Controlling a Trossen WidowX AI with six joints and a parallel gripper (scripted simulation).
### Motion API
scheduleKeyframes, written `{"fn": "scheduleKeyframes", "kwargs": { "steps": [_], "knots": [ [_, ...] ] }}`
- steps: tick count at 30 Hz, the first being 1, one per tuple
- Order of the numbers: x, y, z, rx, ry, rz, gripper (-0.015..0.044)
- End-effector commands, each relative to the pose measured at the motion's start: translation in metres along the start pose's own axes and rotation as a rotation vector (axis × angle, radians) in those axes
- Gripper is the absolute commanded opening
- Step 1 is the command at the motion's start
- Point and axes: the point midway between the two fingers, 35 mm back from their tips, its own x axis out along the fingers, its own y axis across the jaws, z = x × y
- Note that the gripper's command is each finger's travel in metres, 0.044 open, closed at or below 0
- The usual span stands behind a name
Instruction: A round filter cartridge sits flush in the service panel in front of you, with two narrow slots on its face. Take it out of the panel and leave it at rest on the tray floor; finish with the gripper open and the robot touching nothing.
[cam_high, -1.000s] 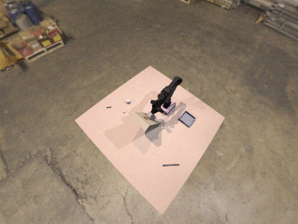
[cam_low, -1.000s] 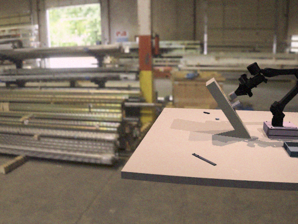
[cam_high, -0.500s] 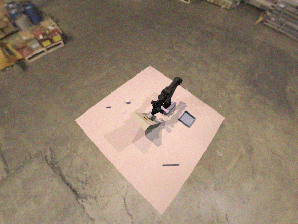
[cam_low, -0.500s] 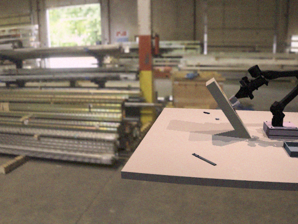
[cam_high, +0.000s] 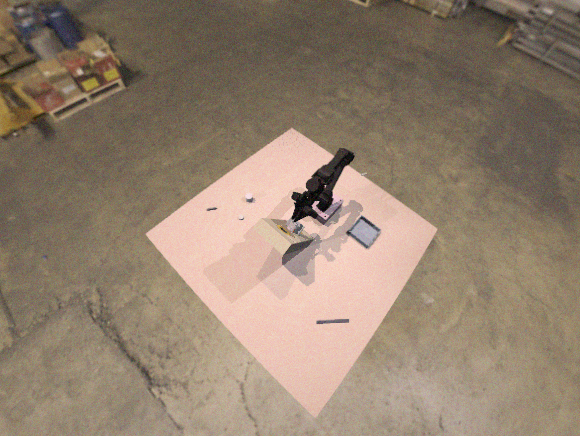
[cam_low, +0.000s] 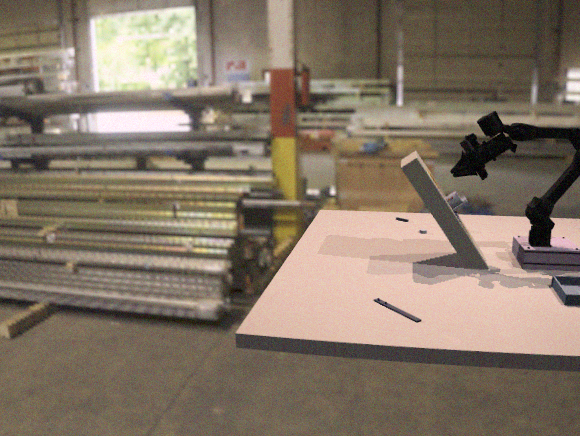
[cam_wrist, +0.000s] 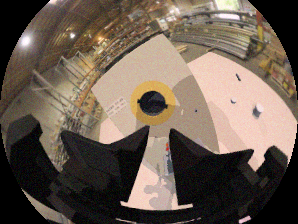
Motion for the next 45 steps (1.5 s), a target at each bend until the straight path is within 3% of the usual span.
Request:
{"fn": "scheduleKeyframes", "kwargs": {
  "steps": [1,3,14,18,24,45],
  "knots": [
    [0.000,0.013,0.016,0.001,0.003,-0.008,0.0117],
    [0.000,0.013,0.016,0.001,0.003,-0.008,0.0117],
    [-0.048,0.056,0.063,0.002,-0.010,0.008,0.0405],
    [-0.029,0.031,0.034,-0.224,0.105,-0.074,0.0305],
    [-0.006,-0.026,-0.031,-0.695,0.412,-0.163,0.0305],
    [0.018,-0.034,-0.040,-0.709,0.422,-0.164,0.0305]
  ]
}}
